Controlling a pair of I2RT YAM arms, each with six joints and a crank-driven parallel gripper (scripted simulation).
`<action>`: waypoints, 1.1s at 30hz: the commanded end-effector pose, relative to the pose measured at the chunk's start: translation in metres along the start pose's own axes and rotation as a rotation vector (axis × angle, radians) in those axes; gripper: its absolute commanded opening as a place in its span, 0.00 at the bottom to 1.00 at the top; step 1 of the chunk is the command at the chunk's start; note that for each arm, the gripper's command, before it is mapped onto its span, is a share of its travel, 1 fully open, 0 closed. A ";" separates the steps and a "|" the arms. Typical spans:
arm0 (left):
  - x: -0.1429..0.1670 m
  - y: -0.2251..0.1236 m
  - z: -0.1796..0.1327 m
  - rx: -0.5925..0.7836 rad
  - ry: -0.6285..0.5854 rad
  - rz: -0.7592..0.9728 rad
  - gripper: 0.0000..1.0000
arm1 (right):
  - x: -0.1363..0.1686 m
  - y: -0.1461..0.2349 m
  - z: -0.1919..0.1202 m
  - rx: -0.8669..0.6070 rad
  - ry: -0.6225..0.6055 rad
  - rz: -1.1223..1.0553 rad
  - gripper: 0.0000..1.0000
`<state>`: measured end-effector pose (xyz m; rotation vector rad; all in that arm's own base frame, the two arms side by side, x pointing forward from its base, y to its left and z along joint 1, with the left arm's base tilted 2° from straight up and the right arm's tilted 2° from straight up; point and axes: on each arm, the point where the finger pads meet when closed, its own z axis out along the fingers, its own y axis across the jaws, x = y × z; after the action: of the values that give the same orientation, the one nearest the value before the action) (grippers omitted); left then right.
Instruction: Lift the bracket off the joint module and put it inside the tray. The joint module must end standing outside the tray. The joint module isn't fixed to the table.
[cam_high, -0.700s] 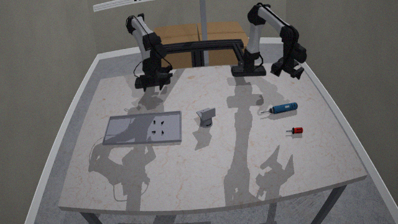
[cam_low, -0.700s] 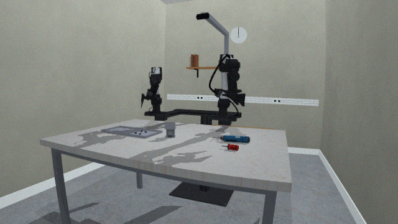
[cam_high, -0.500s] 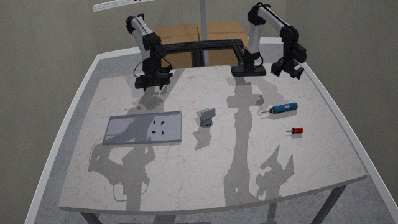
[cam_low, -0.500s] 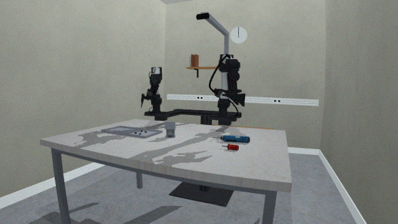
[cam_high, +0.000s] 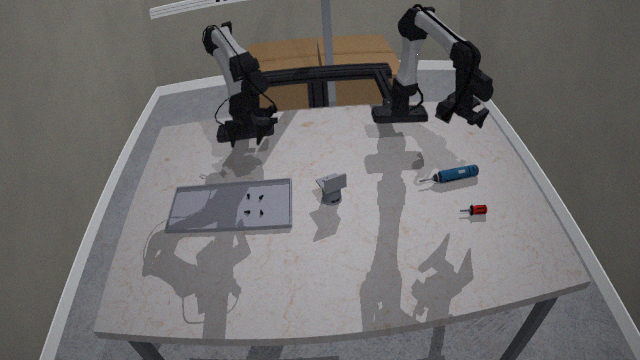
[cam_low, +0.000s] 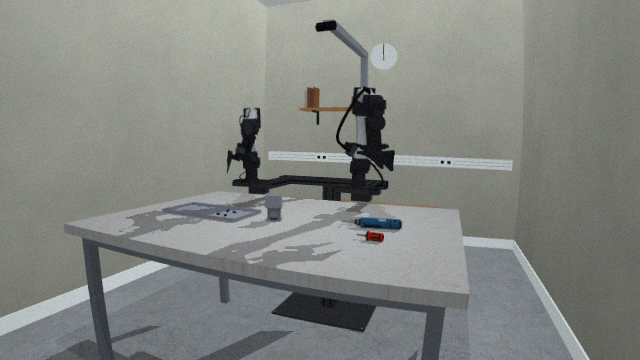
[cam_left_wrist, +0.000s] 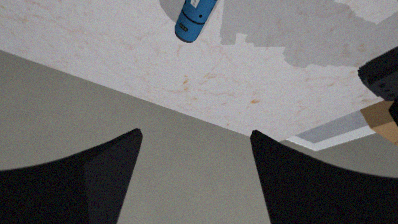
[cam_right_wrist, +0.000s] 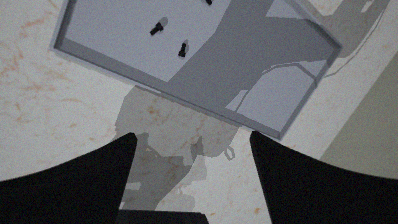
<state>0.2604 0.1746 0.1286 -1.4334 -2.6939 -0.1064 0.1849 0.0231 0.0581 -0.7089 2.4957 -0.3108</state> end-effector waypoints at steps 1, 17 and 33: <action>-0.015 0.005 -0.007 -0.069 -0.067 -0.039 1.00 | -0.014 0.000 0.000 0.015 -0.046 0.040 1.00; -0.212 -0.071 -0.078 -0.195 -0.855 -0.080 1.00 | -0.121 0.081 0.019 -0.106 -0.331 0.245 1.00; -0.267 -0.217 -0.127 0.058 -1.259 0.160 1.00 | -0.188 0.172 0.046 -0.225 -0.463 0.301 1.00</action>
<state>0.2364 -0.1629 0.2091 -2.1374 -3.2319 1.1293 0.2450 0.2284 0.0219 -0.5045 2.2726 0.1346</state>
